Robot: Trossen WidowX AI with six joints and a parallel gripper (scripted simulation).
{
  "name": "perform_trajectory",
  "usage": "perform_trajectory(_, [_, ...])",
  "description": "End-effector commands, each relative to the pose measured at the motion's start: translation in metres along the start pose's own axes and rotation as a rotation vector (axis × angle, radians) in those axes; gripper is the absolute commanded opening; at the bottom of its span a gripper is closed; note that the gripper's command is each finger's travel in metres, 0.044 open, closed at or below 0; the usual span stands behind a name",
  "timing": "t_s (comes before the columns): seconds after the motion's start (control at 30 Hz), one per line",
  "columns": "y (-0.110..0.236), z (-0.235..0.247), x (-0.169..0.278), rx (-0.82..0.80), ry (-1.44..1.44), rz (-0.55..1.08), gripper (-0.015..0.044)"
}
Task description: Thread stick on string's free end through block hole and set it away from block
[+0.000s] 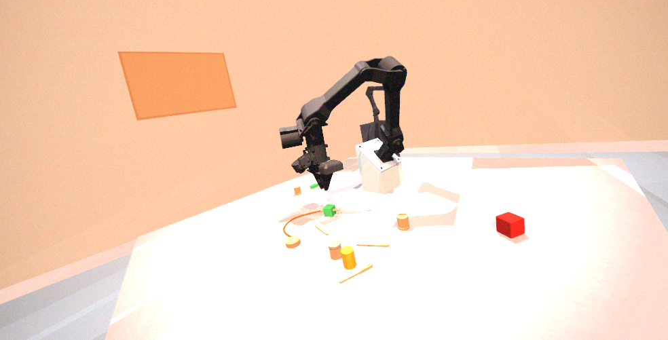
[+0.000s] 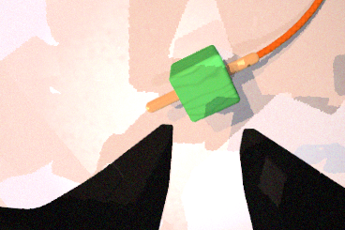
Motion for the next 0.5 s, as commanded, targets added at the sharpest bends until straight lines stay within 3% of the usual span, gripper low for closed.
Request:
perform_trajectory(0.0, [-0.0007,0.0113,0.0192,-0.012,-0.837,0.027,0.0121])
perform_trajectory(0.13, [-0.0007,0.0133,0.0216,-0.008,-1.062,0.031,0.0121])
perform_trajectory(0.47, [-0.0007,0.0134,0.0218,-0.008,-1.077,0.031,0.0121])
Point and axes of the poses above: the point midway between the two fingers, 35 mm back from their tips, its own y axis back along the fingers, its own z axis across the jaws, x = y × z, the point moved 4 cm from there along y, back along the fingers, and after that the axes turned 14 degrees about -y, right-handed, at the moved point
